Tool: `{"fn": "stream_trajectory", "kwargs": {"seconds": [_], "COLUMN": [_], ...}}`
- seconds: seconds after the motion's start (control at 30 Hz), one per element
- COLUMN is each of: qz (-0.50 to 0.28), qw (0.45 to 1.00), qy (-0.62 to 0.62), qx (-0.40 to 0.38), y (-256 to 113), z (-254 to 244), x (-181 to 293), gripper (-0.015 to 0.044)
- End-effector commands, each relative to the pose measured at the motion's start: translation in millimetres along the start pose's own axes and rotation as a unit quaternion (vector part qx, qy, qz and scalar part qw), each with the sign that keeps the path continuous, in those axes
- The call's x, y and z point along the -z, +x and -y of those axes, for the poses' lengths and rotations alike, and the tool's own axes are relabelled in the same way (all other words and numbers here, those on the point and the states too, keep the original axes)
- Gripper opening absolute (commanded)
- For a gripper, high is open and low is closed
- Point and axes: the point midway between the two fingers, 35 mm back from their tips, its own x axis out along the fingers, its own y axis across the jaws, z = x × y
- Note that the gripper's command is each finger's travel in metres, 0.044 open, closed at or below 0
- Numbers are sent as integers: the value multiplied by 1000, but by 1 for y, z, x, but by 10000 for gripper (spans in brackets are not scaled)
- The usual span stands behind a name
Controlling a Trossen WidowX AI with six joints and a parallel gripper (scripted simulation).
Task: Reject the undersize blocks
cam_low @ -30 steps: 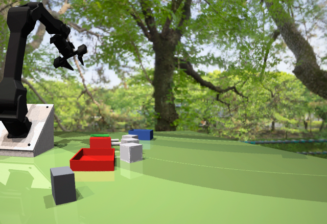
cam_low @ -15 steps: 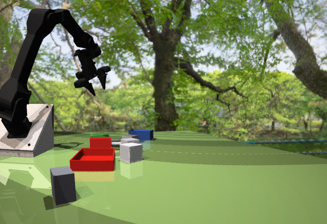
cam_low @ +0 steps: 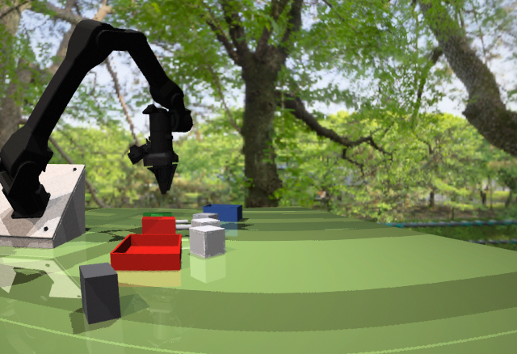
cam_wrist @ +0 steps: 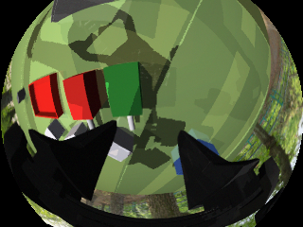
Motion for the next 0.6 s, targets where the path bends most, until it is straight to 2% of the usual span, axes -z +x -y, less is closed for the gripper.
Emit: {"fn": "stream_trajectory", "kwargs": {"seconds": [0.0,0.57], "qz": [50,49], "qw": [992,992], "qy": [-111,-111], "qx": [-41,-42], "y": [28,39], "z": [-33,-30], "x": [-3,-1], "gripper": [300,300]}}
